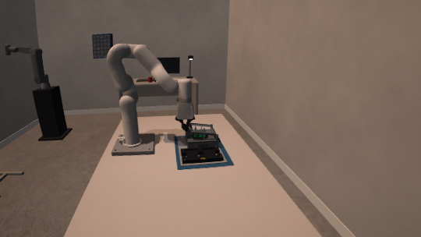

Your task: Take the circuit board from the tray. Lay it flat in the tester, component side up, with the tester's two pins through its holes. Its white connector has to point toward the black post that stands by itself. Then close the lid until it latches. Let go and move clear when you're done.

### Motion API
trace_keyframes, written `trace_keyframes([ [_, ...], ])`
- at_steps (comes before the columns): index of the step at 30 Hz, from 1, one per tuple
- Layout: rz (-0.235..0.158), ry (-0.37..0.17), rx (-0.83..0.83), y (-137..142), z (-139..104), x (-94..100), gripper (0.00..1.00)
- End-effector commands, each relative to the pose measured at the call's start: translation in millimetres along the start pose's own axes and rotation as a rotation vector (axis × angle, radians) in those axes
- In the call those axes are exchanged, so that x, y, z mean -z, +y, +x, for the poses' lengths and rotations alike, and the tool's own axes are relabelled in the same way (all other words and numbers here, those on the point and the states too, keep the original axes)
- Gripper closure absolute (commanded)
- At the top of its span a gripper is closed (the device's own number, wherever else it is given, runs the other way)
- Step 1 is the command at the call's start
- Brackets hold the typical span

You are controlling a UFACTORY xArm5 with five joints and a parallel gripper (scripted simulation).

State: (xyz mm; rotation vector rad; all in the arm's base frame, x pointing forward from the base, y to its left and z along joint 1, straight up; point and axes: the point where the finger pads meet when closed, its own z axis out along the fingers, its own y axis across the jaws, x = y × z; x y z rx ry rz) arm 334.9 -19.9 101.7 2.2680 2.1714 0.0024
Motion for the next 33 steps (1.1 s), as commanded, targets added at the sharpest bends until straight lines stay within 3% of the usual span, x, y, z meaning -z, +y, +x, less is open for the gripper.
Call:
trace_keyframes([
  [1, -0.002, 0.0, 0.0, 0, 0, -1.9, 1.0],
  [33, -0.002, 0.0, 0.0, -1, 0, -14.2, 1.0],
])
